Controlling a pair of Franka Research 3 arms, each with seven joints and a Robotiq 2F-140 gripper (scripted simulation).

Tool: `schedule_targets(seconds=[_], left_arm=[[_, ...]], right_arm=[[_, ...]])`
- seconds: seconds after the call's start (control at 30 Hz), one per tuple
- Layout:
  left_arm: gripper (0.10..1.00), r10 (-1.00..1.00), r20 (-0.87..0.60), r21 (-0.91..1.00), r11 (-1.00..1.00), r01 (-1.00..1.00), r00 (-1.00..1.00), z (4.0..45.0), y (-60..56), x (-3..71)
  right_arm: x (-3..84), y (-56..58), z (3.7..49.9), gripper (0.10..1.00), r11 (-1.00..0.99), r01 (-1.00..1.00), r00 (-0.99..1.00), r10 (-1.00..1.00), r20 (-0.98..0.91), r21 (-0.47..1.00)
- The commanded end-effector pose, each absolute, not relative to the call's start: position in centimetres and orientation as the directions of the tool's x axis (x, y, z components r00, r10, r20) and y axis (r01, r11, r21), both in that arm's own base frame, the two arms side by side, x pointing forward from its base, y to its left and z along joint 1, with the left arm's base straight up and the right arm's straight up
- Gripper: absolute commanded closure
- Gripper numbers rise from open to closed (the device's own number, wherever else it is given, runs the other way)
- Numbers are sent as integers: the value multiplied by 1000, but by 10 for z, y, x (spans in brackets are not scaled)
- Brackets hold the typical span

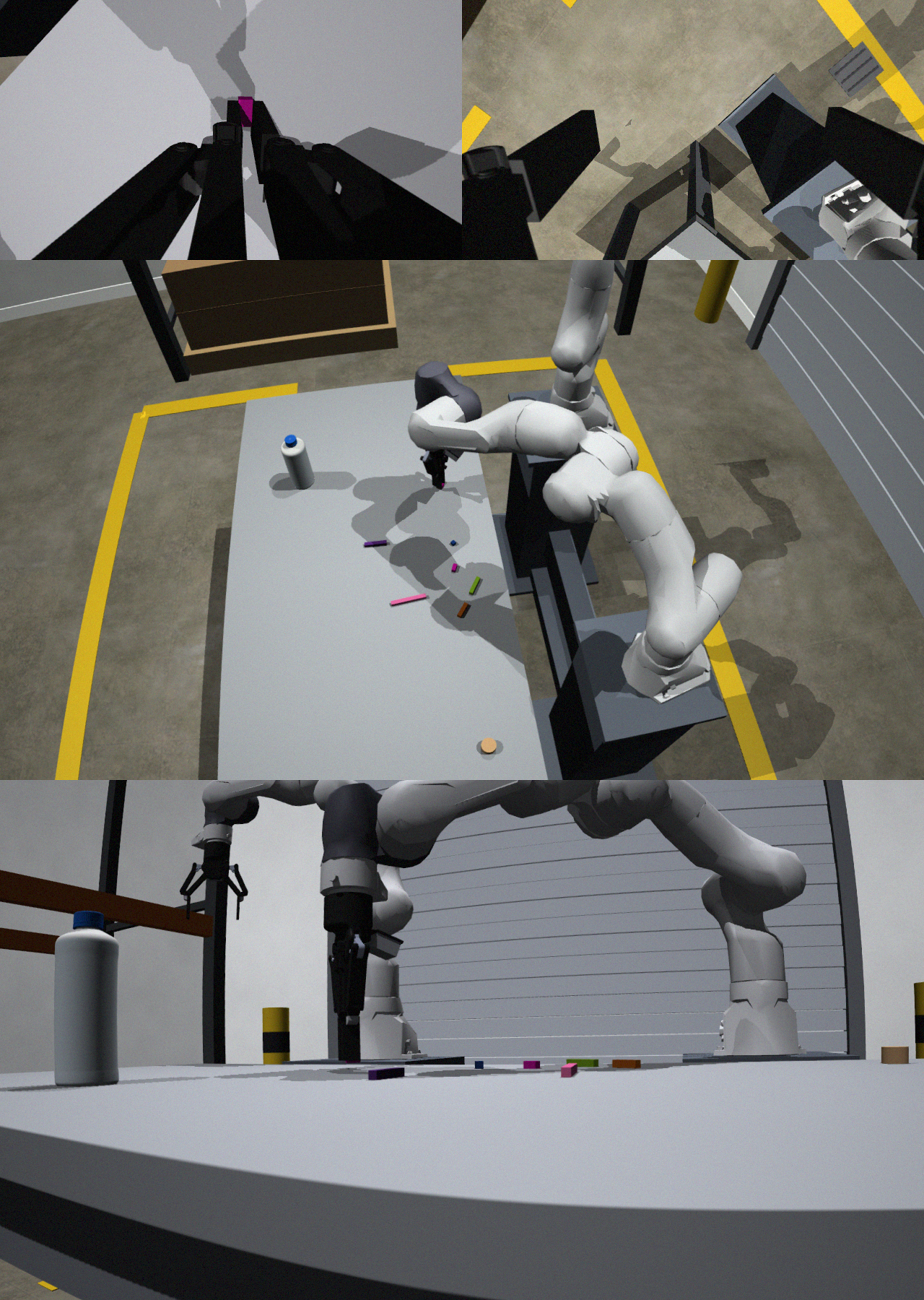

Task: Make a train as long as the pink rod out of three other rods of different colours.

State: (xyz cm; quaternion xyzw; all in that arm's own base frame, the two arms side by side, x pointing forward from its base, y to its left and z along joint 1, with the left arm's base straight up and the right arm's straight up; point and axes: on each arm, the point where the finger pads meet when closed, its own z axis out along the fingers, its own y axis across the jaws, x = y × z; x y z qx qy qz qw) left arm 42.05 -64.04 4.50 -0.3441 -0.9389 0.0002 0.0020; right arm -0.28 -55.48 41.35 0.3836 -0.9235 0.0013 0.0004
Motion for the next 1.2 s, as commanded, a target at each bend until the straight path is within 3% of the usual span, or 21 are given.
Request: schedule_targets(seconds=[0.0,0.27,1.17], left_arm=[[974,649,0,0,761,649,-761,73,-640,422],[974,649,0,0,761,649,-761,128,-640,423],[974,710,-1,2,704,710,-704,141,-599,435]], right_arm=[[-2,-554,413,98,710,-704,-710,-704,0,0],[-2,-554,413,98,710,-704,-710,-704,0,0],[-2,-554,413,98,710,-704,-710,-704,0,0]])
